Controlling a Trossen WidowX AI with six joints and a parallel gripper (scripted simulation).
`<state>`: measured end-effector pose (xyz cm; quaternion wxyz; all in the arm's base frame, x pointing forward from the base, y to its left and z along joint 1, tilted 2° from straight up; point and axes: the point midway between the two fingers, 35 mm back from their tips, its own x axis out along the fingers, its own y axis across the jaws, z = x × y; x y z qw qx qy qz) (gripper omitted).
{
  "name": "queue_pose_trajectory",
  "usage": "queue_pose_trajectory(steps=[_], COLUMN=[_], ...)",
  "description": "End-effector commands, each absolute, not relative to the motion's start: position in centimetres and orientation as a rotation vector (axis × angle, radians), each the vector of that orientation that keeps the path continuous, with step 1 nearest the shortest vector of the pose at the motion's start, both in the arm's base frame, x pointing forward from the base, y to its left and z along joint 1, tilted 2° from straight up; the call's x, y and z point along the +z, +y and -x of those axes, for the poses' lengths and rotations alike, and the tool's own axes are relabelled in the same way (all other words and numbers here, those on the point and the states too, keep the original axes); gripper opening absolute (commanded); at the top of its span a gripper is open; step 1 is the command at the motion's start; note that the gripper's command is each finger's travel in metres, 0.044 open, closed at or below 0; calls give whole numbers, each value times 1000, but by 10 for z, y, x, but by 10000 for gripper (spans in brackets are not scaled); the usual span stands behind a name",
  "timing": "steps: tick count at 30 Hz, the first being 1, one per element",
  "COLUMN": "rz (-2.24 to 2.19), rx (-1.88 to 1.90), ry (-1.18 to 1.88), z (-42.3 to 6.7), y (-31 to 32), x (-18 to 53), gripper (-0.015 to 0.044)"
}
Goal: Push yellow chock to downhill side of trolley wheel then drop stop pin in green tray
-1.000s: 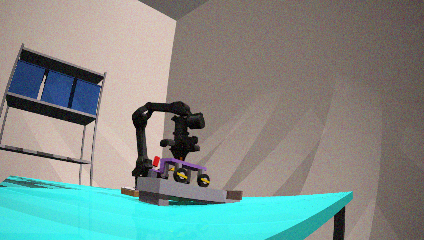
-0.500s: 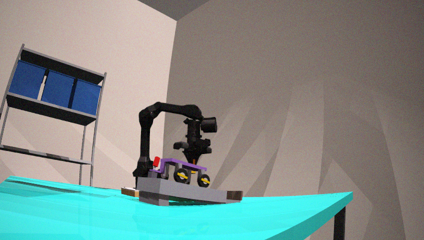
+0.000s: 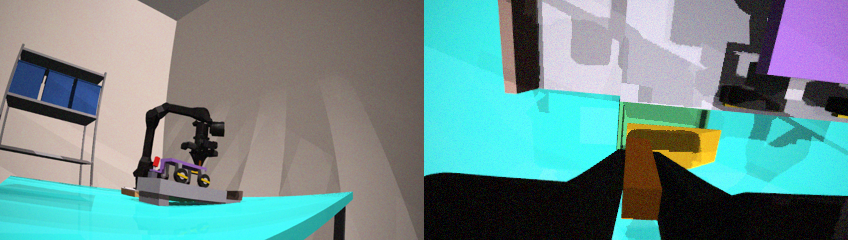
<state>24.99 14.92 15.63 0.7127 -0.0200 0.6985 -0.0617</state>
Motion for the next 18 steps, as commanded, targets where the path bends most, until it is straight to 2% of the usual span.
queue_pose_trajectory(steps=[1,11,18], rz=[54,54,54], rx=[-156,-156,-156], ry=[1544,1542,1542], z=[-255,-281,-281], y=[150,150,149], x=[156,151,142], gripper=[0,0,0])
